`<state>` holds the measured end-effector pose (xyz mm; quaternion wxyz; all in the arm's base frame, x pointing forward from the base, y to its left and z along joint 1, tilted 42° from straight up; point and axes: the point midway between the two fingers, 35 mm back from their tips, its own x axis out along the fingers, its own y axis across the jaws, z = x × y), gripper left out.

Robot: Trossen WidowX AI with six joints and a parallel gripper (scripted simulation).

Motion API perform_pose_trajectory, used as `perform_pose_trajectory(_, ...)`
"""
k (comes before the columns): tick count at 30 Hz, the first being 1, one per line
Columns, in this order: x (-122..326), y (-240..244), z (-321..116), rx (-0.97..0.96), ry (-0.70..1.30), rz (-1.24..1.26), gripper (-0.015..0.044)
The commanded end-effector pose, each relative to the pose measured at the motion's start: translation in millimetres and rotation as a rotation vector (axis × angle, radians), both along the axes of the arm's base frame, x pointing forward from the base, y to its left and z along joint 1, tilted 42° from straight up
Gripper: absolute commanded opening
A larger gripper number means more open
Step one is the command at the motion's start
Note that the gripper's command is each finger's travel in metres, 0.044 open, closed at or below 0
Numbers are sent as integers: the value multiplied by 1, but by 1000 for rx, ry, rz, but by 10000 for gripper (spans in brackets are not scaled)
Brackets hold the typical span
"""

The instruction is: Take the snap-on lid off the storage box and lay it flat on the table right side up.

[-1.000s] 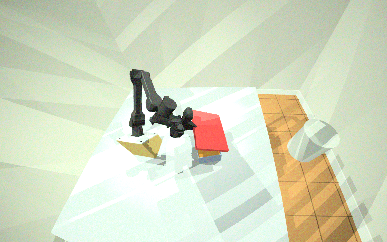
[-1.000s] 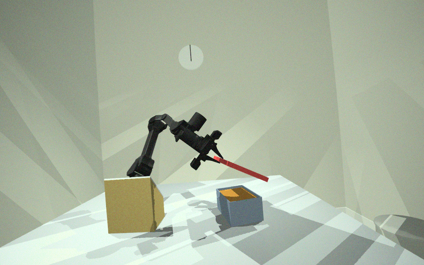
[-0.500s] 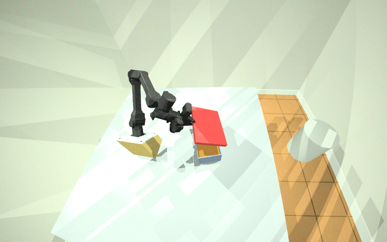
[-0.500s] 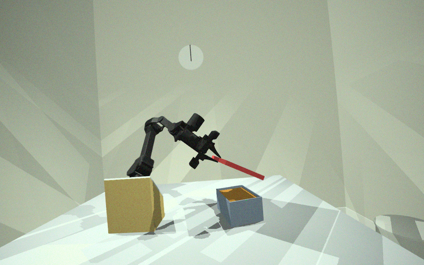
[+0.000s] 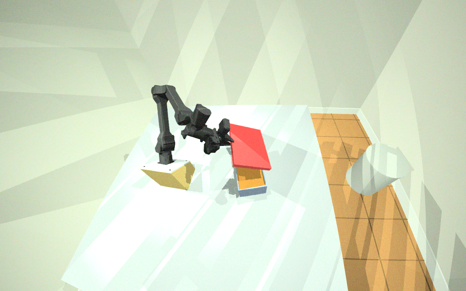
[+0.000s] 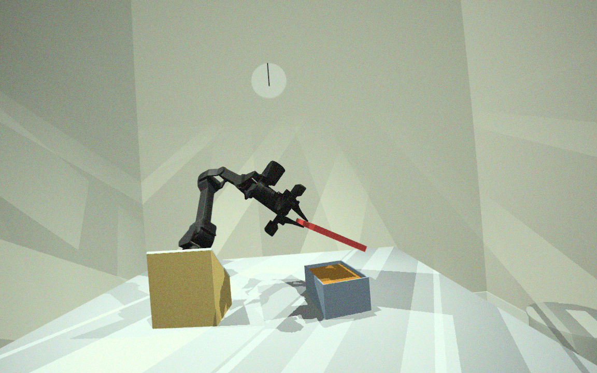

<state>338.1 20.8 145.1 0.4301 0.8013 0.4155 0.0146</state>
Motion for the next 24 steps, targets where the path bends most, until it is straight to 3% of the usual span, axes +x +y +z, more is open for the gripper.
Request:
perform_pose_trajectory(1,-2,2,5,-2,-1,-10,0)
perform_pose_trajectory(24,-23,33,34,1,0,-10,0)
